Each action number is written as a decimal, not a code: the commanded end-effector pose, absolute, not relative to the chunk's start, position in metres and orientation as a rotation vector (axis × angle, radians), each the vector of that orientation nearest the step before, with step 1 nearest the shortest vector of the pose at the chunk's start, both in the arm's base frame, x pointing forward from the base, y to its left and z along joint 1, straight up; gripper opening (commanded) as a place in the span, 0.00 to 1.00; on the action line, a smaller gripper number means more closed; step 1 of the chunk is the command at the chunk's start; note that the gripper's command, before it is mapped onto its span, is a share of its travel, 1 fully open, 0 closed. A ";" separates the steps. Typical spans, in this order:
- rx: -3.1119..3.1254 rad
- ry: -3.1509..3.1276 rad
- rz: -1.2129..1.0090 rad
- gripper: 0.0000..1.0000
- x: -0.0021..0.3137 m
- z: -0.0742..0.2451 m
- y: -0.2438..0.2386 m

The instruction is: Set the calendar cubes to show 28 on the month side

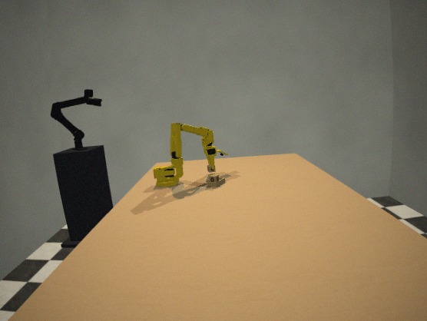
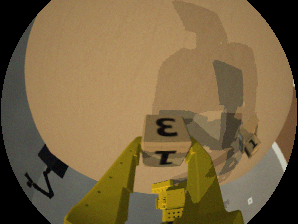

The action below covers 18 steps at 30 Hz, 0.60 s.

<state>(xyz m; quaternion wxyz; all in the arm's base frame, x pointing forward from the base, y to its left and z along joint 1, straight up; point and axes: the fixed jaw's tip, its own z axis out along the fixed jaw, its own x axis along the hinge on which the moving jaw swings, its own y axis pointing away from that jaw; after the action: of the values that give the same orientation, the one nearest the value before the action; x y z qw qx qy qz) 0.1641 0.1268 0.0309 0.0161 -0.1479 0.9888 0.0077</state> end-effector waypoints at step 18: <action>-0.433 3.053 0.046 0.00 0.168 0.026 0.128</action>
<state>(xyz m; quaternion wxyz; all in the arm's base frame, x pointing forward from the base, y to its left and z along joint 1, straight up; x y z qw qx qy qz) 0.1643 0.1270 0.0241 0.0160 -0.1479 0.9888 0.0076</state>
